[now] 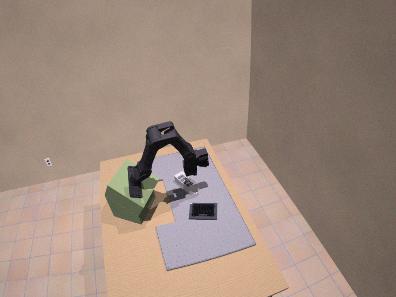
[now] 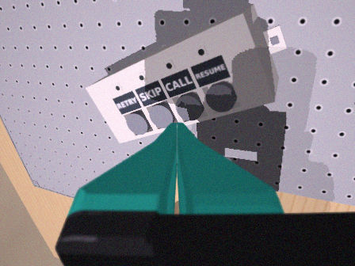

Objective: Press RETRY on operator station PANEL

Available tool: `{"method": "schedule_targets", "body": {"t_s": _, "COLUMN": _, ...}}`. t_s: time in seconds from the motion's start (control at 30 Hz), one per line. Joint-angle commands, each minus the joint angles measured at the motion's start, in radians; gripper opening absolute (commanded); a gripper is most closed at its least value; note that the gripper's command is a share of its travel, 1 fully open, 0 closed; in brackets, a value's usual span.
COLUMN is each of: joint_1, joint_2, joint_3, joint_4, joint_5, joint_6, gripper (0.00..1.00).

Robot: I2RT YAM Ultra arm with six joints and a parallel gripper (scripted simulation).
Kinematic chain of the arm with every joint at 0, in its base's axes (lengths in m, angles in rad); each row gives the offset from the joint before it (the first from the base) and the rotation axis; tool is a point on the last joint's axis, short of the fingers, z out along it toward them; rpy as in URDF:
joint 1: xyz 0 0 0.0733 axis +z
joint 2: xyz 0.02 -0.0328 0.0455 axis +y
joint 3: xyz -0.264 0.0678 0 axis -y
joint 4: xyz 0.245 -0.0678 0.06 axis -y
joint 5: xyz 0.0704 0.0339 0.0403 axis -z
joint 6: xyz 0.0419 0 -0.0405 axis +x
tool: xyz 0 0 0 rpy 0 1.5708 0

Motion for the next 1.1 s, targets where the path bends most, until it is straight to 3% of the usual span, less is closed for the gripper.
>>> {"method": "schedule_targets", "body": {"t_s": 0.0, "joint_1": 0.083, "joint_2": 0.034, "joint_3": 0.026, "joint_4": -0.034, "joint_5": 0.130, "joint_6": -0.032, "gripper": 0.00}}
{"method": "schedule_targets", "body": {"t_s": 0.27, "joint_1": 0.288, "joint_2": 0.113, "joint_3": 0.044, "joint_4": -0.081, "joint_5": 0.347, "joint_6": -0.044, "gripper": 0.00}}
{"method": "schedule_targets", "body": {"t_s": 0.33, "joint_1": 0.288, "joint_2": 0.113, "joint_3": 0.044, "joint_4": -0.081, "joint_5": 0.347, "joint_6": -0.044, "gripper": 0.00}}
{"method": "schedule_targets", "body": {"t_s": 0.57, "joint_1": 0.414, "joint_2": 0.177, "joint_3": 0.076, "joint_4": -0.133, "joint_5": 0.509, "joint_6": -0.082, "gripper": 0.00}}
{"method": "schedule_targets", "body": {"t_s": 1.07, "joint_1": 0.408, "joint_2": 0.155, "joint_3": 0.079, "joint_4": -0.125, "joint_5": 0.517, "joint_6": -0.076, "gripper": 0.00}}
